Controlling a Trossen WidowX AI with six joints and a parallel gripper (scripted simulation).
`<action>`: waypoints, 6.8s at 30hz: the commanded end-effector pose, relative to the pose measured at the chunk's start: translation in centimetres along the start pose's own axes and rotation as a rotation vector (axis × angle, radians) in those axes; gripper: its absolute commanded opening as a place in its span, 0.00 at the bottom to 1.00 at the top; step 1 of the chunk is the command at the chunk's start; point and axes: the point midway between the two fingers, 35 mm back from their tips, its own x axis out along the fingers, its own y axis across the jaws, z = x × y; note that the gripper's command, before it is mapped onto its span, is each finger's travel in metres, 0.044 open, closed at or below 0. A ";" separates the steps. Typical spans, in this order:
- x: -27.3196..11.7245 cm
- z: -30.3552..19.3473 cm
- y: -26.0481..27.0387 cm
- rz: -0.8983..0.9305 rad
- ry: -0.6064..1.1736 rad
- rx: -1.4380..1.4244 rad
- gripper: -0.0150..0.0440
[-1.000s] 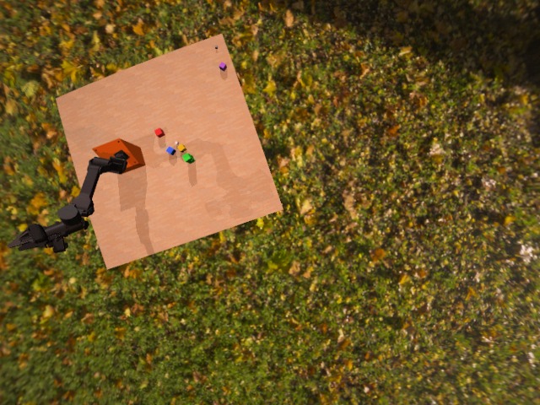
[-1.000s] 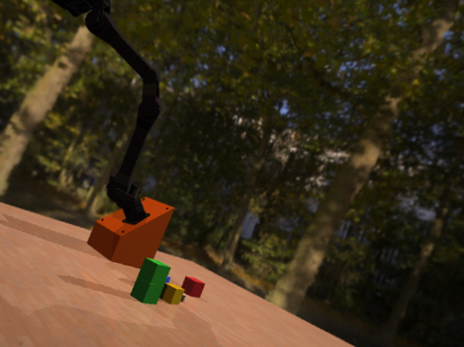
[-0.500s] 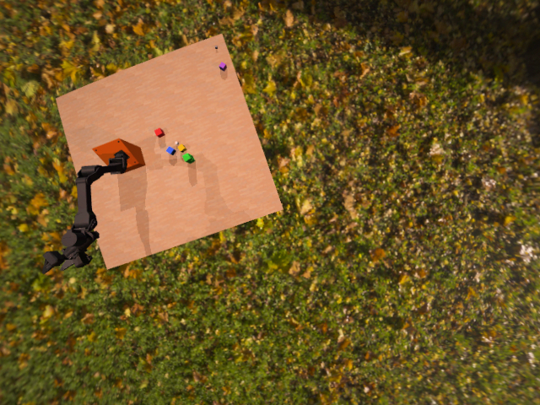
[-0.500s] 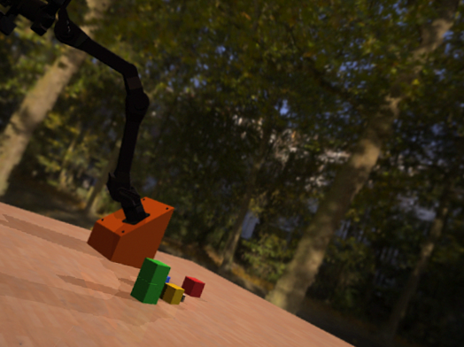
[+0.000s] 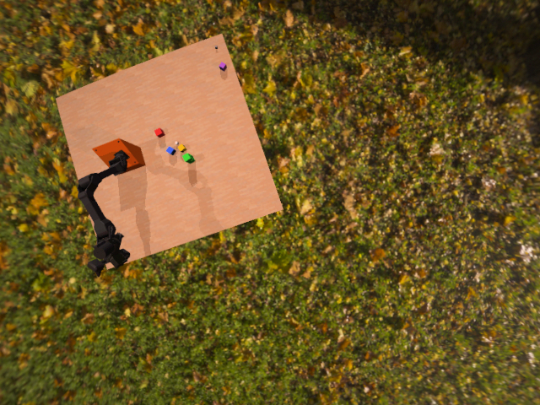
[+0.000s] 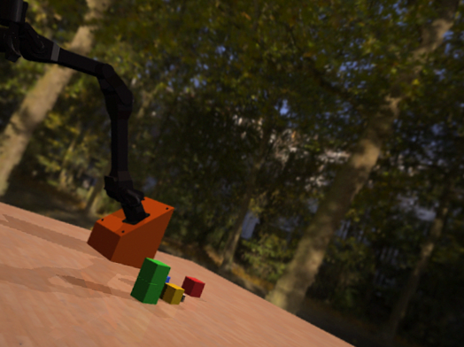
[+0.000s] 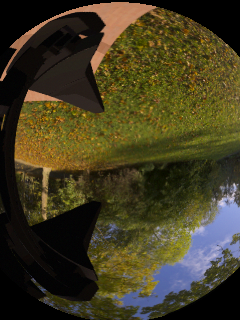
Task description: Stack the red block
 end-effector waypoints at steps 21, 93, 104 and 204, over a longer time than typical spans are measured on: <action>-15.1 11.2 28.3 0.814 -0.249 0.131 1.00; -68.3 -33.6 33.9 1.361 -0.481 -0.887 1.00; -67.8 -34.3 38.4 1.360 -0.481 -0.886 1.00; -68.8 -33.2 32.7 1.361 -0.481 -0.887 0.25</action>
